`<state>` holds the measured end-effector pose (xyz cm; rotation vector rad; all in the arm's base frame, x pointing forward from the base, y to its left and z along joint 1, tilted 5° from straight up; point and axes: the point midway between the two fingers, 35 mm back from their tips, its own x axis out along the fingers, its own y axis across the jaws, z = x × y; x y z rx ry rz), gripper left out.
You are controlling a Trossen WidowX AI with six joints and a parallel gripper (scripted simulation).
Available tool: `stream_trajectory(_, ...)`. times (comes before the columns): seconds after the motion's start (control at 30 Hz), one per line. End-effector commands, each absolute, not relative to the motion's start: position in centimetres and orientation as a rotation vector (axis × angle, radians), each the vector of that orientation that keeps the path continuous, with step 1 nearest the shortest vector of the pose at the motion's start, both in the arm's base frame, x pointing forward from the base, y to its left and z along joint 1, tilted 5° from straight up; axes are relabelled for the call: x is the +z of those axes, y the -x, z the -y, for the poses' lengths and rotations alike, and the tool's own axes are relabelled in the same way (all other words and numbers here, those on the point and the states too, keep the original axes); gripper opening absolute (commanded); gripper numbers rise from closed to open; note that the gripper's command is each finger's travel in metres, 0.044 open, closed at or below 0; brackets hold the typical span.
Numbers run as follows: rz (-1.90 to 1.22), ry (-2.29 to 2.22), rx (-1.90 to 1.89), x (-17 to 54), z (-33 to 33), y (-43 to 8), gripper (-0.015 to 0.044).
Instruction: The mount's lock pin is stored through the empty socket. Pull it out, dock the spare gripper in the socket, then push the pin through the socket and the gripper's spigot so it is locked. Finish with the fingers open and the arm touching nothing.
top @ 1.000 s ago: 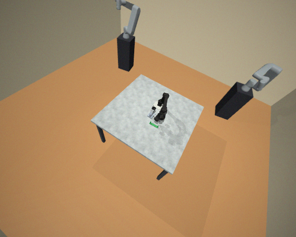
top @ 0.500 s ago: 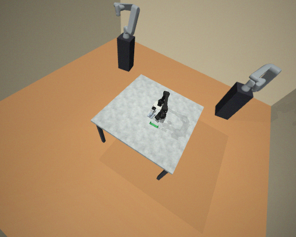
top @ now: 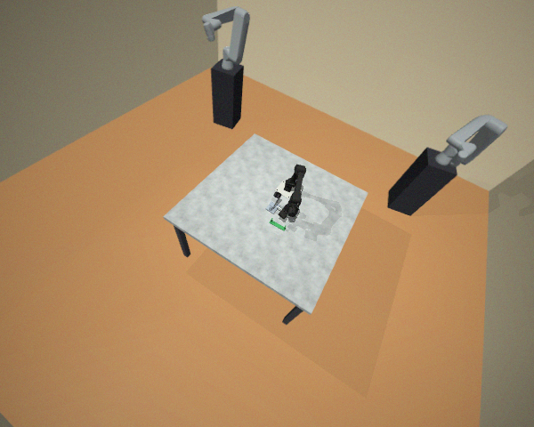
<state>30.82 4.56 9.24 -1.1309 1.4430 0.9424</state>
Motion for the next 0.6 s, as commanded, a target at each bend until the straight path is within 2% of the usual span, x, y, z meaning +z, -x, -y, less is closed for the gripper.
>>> stream_trajectory(0.0, -1.443, 1.124, 0.938, 8.8, -4.6, -30.7, 0.0000)
stream_trajectory(0.57, -1.446, 1.121, 0.940, 9.1, -3.3, -30.5, 0.0000)
